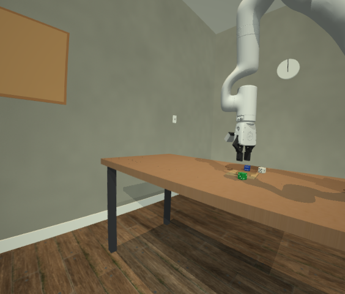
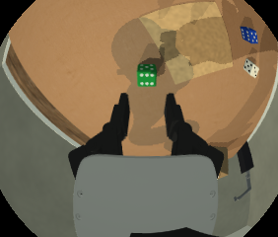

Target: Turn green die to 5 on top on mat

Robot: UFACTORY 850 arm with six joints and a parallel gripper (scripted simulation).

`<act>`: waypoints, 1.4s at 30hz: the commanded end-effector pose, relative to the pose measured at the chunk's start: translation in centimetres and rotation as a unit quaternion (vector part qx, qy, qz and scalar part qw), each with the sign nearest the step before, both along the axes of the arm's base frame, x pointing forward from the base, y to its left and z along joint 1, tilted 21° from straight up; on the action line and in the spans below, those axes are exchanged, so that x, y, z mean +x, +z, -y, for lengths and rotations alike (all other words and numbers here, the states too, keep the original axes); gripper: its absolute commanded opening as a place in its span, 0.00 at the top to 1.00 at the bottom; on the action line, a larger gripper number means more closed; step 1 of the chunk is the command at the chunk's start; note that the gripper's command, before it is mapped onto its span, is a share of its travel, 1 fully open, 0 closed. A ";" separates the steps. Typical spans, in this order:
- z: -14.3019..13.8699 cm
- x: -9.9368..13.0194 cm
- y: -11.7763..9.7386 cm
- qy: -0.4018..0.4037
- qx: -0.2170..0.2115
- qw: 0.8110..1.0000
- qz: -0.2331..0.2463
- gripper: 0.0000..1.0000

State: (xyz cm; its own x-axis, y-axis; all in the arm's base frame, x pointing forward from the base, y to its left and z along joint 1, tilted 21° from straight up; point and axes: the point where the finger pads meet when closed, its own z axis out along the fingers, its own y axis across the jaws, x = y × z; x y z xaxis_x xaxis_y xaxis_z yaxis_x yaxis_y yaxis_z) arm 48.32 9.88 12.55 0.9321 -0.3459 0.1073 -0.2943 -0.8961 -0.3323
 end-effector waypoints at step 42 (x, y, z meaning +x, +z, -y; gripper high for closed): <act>-1.3 1.0 -4.6 0.000 0.000 1.000 0.001 0.53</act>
State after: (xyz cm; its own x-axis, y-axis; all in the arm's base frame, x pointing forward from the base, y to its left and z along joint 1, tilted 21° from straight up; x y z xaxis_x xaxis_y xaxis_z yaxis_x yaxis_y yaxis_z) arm 49.24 11.18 8.03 0.9321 -0.3459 0.1070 -0.2944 -0.8960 -0.3323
